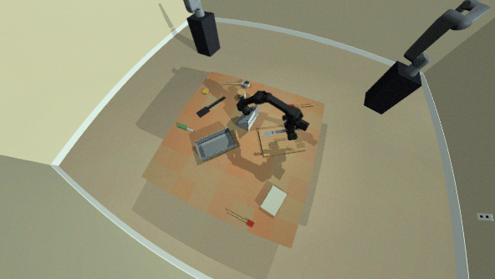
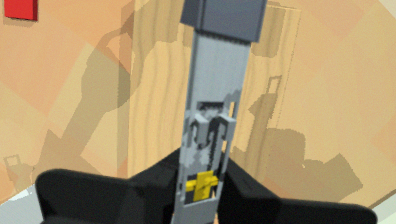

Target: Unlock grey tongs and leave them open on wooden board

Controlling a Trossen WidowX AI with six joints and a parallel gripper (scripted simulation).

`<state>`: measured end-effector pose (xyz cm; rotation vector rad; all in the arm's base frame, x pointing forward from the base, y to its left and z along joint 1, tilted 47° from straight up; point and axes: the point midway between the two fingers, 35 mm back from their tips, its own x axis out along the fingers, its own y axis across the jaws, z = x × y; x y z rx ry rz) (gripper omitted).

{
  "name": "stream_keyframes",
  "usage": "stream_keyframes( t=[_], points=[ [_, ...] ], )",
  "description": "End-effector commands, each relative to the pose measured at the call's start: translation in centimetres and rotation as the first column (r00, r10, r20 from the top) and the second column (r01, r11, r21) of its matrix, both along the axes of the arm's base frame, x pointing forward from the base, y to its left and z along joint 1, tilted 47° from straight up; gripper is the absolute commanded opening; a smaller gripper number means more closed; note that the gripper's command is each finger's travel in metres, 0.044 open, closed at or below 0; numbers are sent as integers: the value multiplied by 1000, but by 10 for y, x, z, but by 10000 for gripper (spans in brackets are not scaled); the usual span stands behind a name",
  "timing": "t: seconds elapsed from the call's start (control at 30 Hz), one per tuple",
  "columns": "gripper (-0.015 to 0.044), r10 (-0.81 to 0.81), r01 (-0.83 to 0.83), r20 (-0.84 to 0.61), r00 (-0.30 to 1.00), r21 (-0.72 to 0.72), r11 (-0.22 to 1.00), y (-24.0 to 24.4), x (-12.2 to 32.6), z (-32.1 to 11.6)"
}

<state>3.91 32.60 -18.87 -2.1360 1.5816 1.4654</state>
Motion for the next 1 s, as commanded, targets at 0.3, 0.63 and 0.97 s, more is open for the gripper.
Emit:
stream_keyframes(
  t=[0.3, 0.63, 0.97],
  points=[
    [-150, 51, -49, 41, 998, -46, 998, 0, 0, 3],
    [-150, 51, -49, 41, 998, -45, 998, -8, 1, -8],
    [-150, 51, -49, 41, 998, -45, 998, -18, 3, -21]
  ],
)
